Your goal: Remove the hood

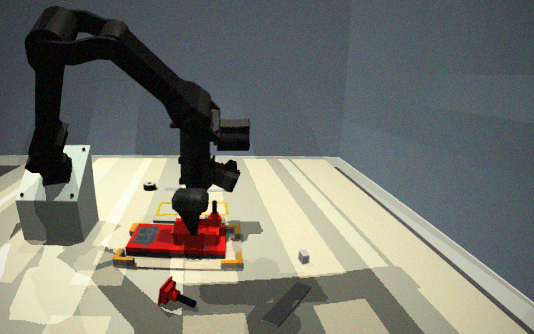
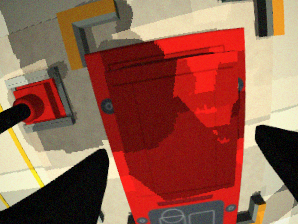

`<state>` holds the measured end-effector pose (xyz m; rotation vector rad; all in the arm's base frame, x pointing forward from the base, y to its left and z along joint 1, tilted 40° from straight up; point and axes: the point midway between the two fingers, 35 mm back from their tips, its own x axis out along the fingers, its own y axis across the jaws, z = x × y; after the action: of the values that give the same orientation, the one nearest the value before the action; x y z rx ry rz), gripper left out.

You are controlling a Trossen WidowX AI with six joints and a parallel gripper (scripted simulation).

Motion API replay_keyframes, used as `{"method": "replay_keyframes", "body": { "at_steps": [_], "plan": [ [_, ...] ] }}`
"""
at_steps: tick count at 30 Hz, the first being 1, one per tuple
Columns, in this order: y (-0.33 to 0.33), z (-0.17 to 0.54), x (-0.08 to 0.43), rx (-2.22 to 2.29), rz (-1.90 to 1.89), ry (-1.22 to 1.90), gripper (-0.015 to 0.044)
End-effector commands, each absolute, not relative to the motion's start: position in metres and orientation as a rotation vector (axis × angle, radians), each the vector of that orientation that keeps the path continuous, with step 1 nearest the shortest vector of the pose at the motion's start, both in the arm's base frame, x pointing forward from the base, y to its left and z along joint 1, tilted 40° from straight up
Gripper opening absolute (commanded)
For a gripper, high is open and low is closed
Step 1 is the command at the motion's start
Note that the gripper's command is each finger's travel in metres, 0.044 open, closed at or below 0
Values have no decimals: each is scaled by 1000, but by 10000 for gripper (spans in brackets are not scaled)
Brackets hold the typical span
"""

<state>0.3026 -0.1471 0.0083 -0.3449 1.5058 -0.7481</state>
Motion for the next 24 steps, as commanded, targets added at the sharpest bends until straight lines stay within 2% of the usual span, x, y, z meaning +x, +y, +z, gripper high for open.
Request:
{"method": "replay_keyframes", "body": {
  "at_steps": [1, 24],
  "plan": [
    [-149, 6, 302, -354, -745, 1509, 440],
    [-155, -2, 301, -354, -746, 1509, 440]
  ]
}}
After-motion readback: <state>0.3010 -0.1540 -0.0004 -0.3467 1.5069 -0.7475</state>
